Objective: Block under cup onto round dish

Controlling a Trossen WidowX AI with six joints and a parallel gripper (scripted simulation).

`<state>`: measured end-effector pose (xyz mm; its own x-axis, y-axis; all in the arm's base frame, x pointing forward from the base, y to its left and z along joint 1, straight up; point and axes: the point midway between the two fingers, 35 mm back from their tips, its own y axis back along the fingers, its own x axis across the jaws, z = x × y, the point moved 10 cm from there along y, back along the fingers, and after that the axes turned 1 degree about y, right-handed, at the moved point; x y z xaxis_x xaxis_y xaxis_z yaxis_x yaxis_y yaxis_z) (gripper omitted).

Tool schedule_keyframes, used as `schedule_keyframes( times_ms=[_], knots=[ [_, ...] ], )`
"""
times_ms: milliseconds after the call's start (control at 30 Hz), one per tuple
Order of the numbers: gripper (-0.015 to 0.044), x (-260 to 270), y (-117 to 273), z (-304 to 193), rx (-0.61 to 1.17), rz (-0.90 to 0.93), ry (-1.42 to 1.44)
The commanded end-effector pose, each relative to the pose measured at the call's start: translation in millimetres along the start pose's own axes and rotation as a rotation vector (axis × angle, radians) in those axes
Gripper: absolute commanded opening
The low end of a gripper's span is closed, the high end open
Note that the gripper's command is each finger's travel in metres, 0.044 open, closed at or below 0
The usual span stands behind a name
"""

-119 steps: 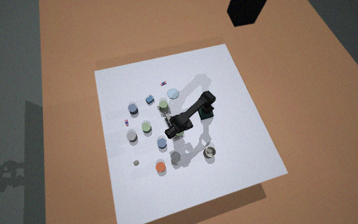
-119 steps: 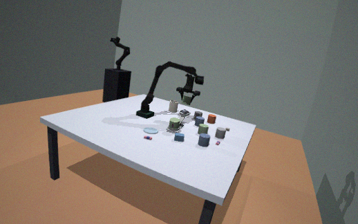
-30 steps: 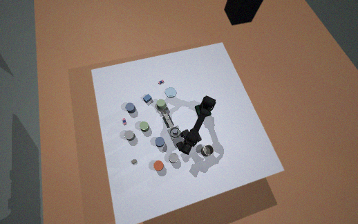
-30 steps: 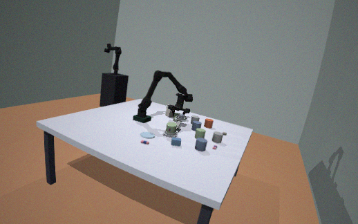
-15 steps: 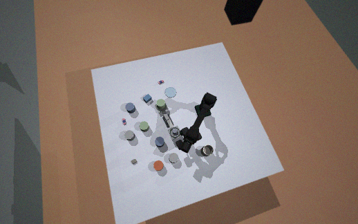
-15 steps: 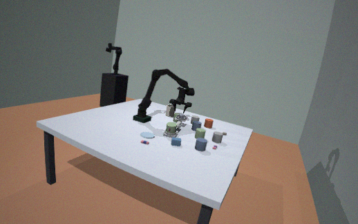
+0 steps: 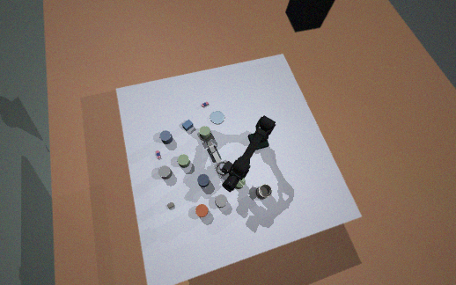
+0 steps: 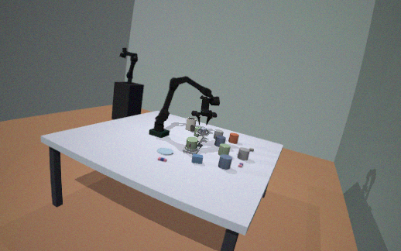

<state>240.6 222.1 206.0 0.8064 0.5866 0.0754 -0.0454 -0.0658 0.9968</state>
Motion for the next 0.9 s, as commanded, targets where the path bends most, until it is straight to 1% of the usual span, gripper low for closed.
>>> schedule_keyframes(
  times_ms=[0, 633, 867],
  knots=[
    [0.0260, 1, 4, 5, 0.000, 0.004, 0.115],
    [0.0260, 3, 21, 39, -0.014, 0.021, 0.740],
    [0.0260, 2, 28, 49, -0.067, 0.009, 0.963]
  ],
)
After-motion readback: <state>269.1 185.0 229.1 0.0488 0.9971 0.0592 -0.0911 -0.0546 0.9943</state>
